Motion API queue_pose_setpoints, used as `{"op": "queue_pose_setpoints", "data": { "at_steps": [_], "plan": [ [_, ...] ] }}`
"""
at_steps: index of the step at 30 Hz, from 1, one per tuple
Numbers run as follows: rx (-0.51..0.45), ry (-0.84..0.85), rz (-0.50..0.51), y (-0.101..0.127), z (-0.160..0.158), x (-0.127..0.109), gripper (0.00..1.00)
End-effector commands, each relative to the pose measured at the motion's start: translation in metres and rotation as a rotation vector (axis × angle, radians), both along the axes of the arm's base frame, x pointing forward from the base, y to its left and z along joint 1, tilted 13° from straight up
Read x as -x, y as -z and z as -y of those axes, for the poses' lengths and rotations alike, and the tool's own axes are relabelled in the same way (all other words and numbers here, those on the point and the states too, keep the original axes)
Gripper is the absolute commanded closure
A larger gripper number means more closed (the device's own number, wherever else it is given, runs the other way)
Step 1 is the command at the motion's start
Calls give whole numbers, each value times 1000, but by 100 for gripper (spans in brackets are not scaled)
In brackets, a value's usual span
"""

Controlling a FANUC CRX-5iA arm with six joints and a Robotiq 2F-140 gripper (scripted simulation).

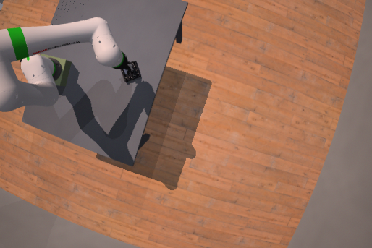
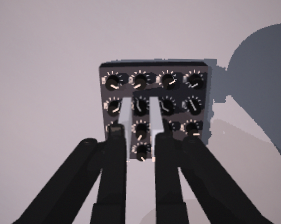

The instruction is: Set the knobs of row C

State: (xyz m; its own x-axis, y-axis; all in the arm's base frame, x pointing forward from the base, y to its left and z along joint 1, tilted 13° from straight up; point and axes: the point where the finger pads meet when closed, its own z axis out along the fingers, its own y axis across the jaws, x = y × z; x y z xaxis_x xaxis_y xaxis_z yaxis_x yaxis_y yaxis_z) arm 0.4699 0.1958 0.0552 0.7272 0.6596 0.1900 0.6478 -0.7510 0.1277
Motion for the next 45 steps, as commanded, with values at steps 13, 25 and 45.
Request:
{"op": "queue_pose_setpoints", "data": {
  "at_steps": [13, 25, 45],
  "plan": [
    [0, 0, 0, -30, 1, 7, 88],
    [0, 0, 0, -32, 1, 7, 88],
    [-81, 348, -11, -33, 3, 10, 88]
  ]
}}
